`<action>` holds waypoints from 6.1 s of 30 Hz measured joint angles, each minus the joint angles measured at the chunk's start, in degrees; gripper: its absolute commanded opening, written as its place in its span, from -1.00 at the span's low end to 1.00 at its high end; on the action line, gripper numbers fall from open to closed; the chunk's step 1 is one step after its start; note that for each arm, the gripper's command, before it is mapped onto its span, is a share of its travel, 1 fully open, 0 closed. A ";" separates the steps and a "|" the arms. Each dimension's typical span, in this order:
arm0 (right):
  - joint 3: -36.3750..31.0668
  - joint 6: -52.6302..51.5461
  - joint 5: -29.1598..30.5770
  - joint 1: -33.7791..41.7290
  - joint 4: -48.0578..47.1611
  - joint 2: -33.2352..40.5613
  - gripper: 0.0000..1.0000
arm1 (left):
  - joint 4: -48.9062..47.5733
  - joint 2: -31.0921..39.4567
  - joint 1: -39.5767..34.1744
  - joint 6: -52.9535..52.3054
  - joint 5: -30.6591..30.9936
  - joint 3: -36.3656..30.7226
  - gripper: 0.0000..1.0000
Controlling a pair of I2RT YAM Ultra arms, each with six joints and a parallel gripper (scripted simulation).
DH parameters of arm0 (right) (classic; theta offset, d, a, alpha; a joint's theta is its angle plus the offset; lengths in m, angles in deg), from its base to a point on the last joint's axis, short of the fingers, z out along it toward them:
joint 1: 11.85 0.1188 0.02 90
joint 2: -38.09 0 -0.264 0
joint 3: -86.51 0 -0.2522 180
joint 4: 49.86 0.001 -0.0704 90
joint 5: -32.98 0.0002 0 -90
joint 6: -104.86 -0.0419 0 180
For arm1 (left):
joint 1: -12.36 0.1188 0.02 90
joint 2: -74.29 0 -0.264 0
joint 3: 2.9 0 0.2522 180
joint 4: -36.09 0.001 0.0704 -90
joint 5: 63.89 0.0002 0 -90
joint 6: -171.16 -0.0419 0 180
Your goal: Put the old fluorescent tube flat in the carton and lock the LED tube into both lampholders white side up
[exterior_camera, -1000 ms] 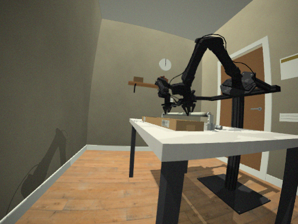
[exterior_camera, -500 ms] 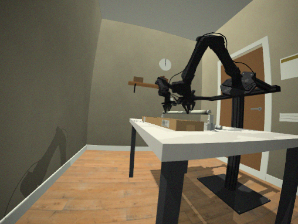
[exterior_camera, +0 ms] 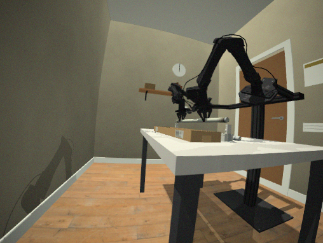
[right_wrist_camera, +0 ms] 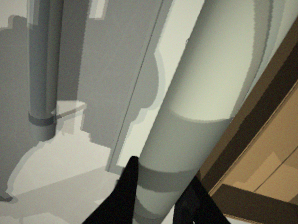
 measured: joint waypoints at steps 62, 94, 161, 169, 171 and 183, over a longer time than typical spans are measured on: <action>10.36 0.92 -0.26 -0.81 6.64 -2.67 -0.78 | 6.62 -2.45 1.29 -1.79 0.37 10.03 -0.78; 23.63 1.66 -0.55 -1.64 14.82 -7.06 -0.78 | 14.45 -6.45 2.51 -3.26 0.74 22.51 -0.78; 41.09 2.36 -0.76 -2.47 25.11 -13.64 -0.78 | 23.74 -12.28 3.50 -4.74 1.20 38.16 -0.78; 43.21 2.38 -0.87 -2.47 26.14 -14.53 -0.78 | 24.76 -12.72 3.65 -5.07 1.29 39.87 -0.78; 43.54 2.38 -0.90 -2.45 26.40 -14.64 -0.78 | 24.85 -12.76 3.67 -5.03 1.27 39.98 -0.78; 47.10 2.49 -0.92 -2.56 28.17 -16.09 -0.78 | 26.49 -13.81 3.80 -5.33 1.42 43.01 -0.78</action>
